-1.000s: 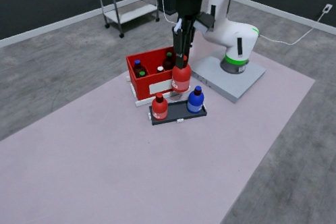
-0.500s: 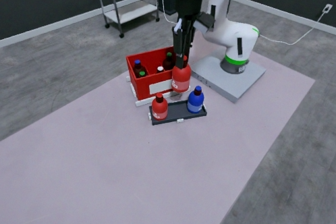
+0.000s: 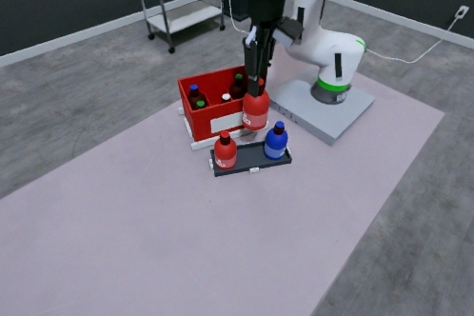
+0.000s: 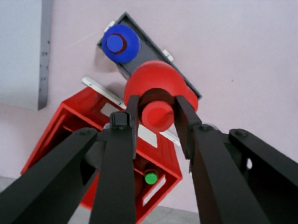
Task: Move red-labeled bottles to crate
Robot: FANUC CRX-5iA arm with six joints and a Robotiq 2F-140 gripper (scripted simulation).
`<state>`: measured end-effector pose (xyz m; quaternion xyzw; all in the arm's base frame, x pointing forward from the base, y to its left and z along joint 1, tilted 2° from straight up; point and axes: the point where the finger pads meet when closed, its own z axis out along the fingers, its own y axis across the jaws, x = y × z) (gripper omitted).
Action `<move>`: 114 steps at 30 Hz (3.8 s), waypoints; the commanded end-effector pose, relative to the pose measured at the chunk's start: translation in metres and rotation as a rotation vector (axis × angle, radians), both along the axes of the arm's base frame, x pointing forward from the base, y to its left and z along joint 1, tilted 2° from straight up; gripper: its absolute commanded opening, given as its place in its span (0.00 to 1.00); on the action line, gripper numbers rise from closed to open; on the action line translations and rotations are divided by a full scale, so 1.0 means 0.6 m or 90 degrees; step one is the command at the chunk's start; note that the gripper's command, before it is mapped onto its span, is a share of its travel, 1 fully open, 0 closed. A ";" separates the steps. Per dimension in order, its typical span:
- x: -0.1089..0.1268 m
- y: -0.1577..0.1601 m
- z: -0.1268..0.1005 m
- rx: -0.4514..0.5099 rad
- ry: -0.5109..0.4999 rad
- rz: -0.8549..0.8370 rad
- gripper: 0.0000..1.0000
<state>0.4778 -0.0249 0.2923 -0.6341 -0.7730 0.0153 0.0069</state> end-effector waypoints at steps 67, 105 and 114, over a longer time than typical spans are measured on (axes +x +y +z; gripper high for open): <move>-0.032 -0.101 0.004 0.000 -0.001 0.000 0.10; -0.073 -0.227 0.007 0.000 -0.001 0.000 0.10; -0.082 -0.254 0.008 0.000 -0.001 0.000 0.10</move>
